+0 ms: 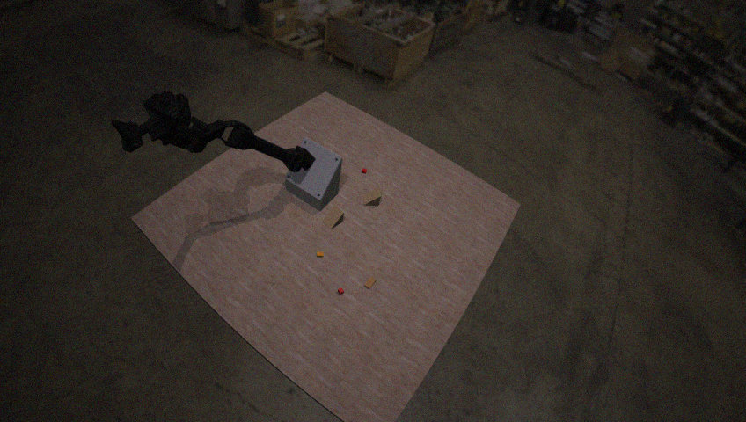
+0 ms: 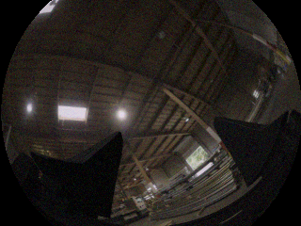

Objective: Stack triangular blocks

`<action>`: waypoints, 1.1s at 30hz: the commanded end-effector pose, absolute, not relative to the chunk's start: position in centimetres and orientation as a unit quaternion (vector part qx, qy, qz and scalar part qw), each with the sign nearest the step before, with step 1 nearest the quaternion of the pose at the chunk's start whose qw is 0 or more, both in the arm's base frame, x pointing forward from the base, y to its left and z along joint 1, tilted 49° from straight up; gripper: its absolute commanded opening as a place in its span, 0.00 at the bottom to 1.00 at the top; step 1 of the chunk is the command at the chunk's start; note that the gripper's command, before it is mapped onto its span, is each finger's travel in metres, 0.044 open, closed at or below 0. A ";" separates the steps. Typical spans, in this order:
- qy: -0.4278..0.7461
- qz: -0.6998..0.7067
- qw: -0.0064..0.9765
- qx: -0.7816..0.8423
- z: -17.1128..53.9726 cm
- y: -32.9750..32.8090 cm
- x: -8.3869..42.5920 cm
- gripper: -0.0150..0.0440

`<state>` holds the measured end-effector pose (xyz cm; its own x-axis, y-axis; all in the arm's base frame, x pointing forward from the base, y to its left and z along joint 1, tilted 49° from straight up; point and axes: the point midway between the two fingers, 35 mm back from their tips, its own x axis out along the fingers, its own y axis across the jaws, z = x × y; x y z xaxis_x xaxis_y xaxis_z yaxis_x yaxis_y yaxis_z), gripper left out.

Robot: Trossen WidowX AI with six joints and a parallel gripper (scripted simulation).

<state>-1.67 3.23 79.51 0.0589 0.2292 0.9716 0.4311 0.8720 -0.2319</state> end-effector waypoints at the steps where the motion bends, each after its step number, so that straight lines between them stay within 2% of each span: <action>1: -0.641 -0.045 0.734 -0.220 79.0 3.5 4.1 1.00; 13: -0.477 0.056 0.862 -0.165 73.4 7.4 21.3 1.00; 23: -0.298 0.113 0.938 -0.136 64.0 12.2 34.1 1.00; 33: -0.121 0.146 0.976 -0.103 52.9 16.3 41.9 1.00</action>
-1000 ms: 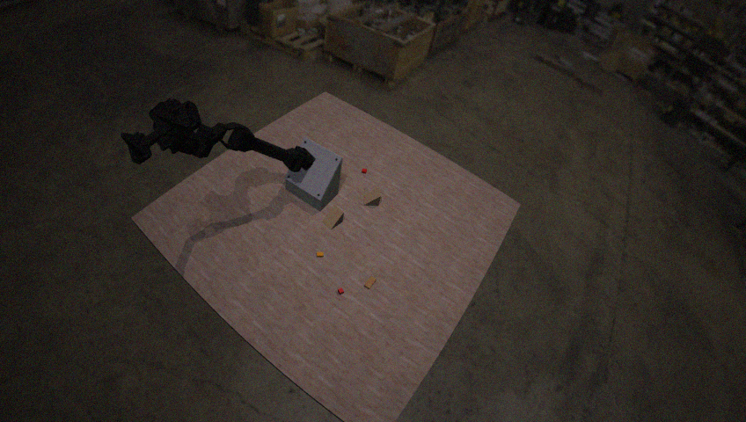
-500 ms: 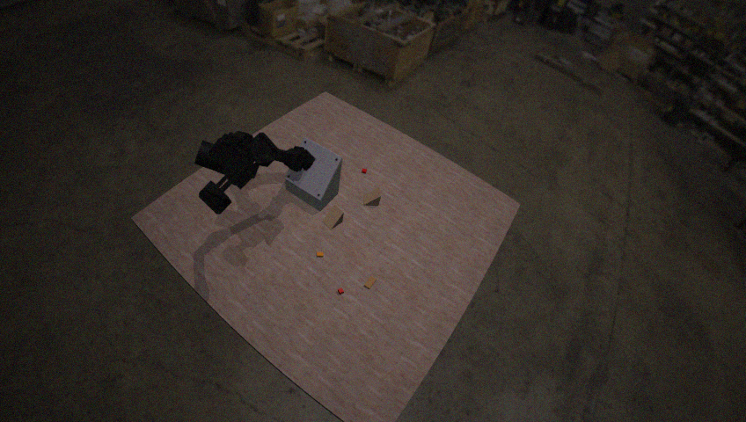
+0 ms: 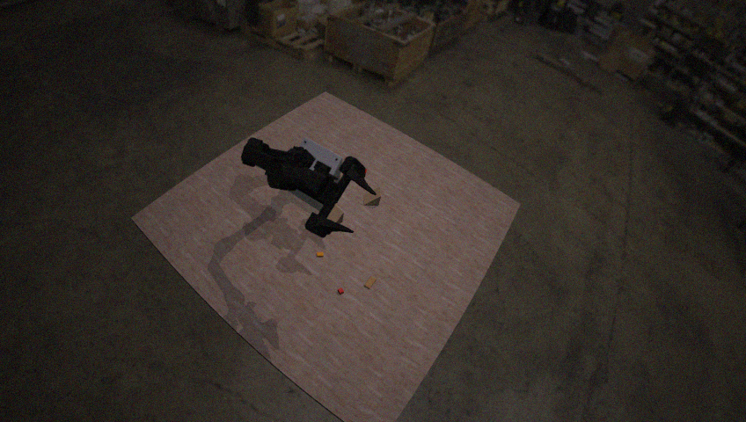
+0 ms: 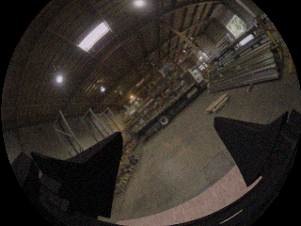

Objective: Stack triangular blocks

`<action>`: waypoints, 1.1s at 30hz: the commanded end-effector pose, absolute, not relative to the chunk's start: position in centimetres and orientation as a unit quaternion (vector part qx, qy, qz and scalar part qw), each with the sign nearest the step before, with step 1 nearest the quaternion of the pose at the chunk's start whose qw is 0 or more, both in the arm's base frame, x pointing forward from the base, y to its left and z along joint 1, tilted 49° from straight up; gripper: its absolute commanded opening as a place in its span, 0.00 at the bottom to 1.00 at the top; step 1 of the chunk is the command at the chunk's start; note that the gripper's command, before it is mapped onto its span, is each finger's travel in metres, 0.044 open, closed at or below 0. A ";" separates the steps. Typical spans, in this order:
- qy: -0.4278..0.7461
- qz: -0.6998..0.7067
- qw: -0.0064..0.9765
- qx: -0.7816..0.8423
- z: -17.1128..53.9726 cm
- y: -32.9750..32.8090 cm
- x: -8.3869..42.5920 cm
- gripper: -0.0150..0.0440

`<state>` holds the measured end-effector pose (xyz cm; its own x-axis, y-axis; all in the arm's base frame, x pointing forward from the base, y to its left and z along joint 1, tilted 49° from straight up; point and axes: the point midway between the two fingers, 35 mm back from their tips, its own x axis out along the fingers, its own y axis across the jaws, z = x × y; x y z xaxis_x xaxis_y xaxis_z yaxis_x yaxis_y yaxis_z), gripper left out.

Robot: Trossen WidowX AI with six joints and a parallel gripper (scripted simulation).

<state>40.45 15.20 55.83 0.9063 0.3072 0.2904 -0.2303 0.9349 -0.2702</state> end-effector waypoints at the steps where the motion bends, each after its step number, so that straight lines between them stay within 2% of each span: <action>1: -0.104 0.148 0.978 -0.100 51.8 16.6 42.4 1.00; 13: 0.103 0.169 0.976 -0.090 36.6 21.6 46.4 1.00; 19: 0.230 0.150 0.953 -0.129 26.2 23.2 46.9 1.00; 25: 0.351 0.123 0.910 -0.185 16.1 23.6 45.2 1.00; 33: 0.492 0.077 0.817 -0.289 3.8 21.9 40.2 1.00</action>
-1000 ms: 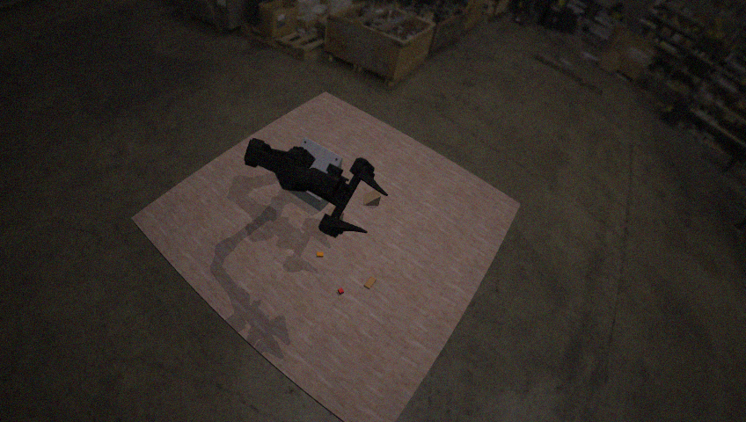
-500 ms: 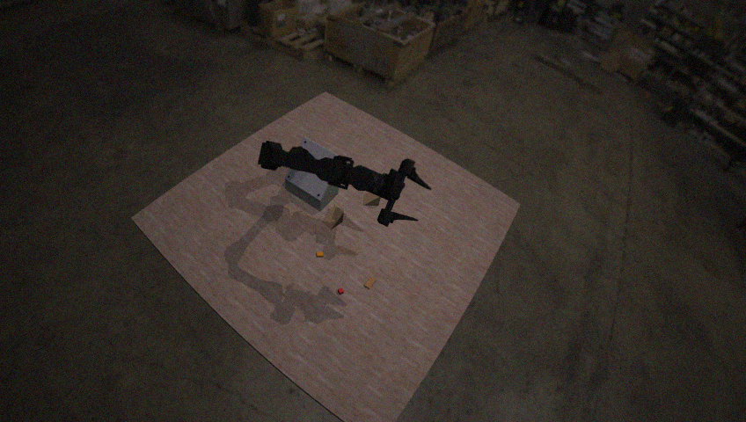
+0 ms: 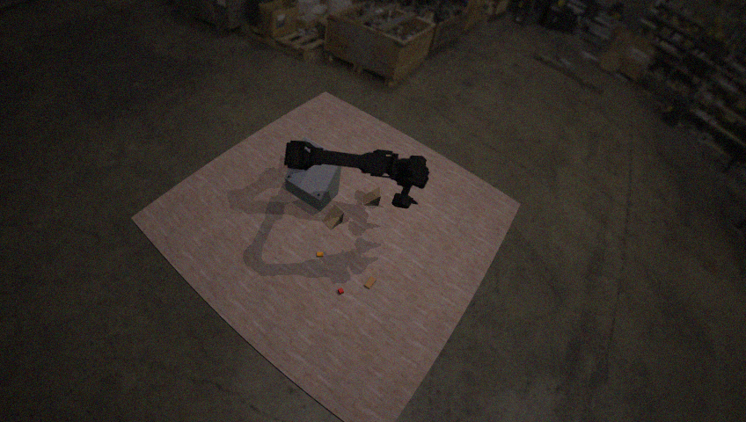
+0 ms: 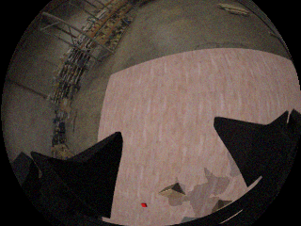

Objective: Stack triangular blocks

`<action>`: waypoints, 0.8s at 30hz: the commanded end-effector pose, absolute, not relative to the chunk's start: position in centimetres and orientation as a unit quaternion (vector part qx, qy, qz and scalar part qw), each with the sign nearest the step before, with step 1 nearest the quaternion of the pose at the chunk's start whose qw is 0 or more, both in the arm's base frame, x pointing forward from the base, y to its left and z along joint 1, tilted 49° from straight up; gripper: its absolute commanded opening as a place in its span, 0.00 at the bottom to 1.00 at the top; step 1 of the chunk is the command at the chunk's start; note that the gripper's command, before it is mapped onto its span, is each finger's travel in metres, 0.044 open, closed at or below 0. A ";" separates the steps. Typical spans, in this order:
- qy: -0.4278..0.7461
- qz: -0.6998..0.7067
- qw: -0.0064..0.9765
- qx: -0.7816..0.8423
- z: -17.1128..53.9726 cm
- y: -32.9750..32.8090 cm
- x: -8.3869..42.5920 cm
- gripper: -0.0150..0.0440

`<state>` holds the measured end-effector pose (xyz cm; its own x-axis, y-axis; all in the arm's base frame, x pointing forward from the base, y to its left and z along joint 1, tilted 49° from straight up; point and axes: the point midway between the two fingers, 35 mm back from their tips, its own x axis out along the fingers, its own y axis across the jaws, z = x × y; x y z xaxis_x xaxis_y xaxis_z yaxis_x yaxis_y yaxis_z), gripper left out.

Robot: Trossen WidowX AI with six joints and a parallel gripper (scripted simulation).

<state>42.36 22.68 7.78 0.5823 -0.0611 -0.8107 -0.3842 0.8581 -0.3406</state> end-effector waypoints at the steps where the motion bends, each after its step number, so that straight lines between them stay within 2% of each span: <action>1: 0.508 0.073 0.802 -0.306 2.5 21.5 39.3 1.00; 14: 0.637 -0.014 0.554 -0.536 -9.1 13.2 27.1 1.00; 24: 0.639 -0.019 0.539 -0.548 -9.7 12.4 26.6 1.00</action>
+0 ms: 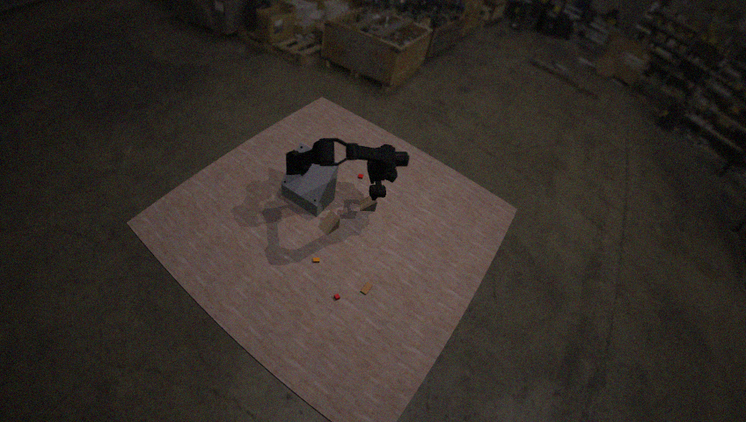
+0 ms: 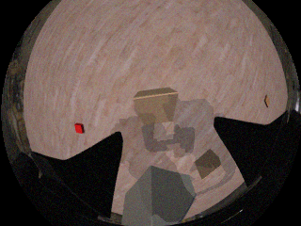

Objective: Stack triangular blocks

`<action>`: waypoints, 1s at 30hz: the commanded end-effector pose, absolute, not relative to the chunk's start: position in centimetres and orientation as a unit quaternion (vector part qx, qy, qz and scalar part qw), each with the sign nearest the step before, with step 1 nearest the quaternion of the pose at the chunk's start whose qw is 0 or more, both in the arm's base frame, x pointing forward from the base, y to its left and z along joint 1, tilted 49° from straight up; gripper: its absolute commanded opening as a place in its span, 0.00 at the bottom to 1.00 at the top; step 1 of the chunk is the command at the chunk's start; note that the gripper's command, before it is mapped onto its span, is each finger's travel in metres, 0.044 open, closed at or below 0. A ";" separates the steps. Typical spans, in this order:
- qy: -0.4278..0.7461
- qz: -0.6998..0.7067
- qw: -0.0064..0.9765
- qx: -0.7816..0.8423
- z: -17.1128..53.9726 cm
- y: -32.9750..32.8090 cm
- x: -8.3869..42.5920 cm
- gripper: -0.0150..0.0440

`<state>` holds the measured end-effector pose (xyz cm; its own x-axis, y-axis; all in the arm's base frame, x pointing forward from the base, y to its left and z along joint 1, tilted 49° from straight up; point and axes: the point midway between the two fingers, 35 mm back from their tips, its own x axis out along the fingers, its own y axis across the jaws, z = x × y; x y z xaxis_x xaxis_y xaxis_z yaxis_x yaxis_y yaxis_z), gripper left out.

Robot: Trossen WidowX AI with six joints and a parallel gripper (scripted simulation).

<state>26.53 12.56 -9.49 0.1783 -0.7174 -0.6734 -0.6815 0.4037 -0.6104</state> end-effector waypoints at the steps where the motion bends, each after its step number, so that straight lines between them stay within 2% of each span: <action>1: 0.639 -0.019 0.539 -0.548 -9.8 12.3 26.6 1.00; 30: 0.639 -0.017 0.539 -0.548 -13.3 9.2 27.6 1.00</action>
<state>27.60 9.61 -12.98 0.1808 -0.7167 -0.6735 -0.6791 0.4043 -0.6126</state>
